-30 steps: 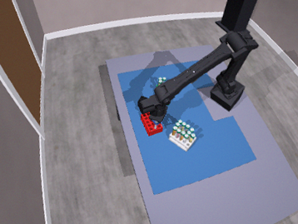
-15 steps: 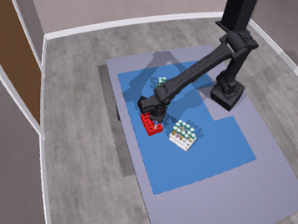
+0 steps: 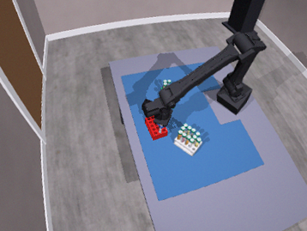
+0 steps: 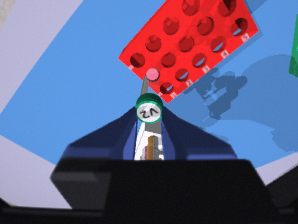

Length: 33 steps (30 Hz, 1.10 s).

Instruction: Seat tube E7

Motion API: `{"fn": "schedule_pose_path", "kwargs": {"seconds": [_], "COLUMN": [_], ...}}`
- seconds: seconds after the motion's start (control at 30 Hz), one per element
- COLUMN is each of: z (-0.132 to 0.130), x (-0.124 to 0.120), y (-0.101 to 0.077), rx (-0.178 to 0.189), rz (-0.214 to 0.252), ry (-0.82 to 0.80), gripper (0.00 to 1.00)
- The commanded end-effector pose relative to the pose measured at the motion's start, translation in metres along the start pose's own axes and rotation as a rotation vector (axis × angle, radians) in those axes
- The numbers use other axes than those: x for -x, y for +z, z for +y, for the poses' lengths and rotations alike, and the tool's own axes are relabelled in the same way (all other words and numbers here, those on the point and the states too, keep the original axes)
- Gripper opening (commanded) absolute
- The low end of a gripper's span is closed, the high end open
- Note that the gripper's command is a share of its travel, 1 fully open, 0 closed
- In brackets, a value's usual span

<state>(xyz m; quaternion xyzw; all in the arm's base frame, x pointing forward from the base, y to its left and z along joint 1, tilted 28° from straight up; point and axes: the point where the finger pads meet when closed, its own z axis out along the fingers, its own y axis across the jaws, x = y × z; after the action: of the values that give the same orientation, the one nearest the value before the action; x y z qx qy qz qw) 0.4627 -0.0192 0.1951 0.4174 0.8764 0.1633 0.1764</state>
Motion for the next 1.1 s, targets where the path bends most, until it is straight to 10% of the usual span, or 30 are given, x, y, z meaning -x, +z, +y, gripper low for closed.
{"fn": "schedule_pose_path", "kwargs": {"seconds": [0.0,0.4,1.07], "z": [0.005,0.018,0.024], "x": [0.000,0.018,0.023], "y": [0.002,-0.039,-0.058], "rx": [0.012,0.050,0.051], "rz": [-0.010,-0.056,-0.058], "ry": [-0.003,-0.011,-0.011], "gripper": [0.00,0.00,0.00]}}
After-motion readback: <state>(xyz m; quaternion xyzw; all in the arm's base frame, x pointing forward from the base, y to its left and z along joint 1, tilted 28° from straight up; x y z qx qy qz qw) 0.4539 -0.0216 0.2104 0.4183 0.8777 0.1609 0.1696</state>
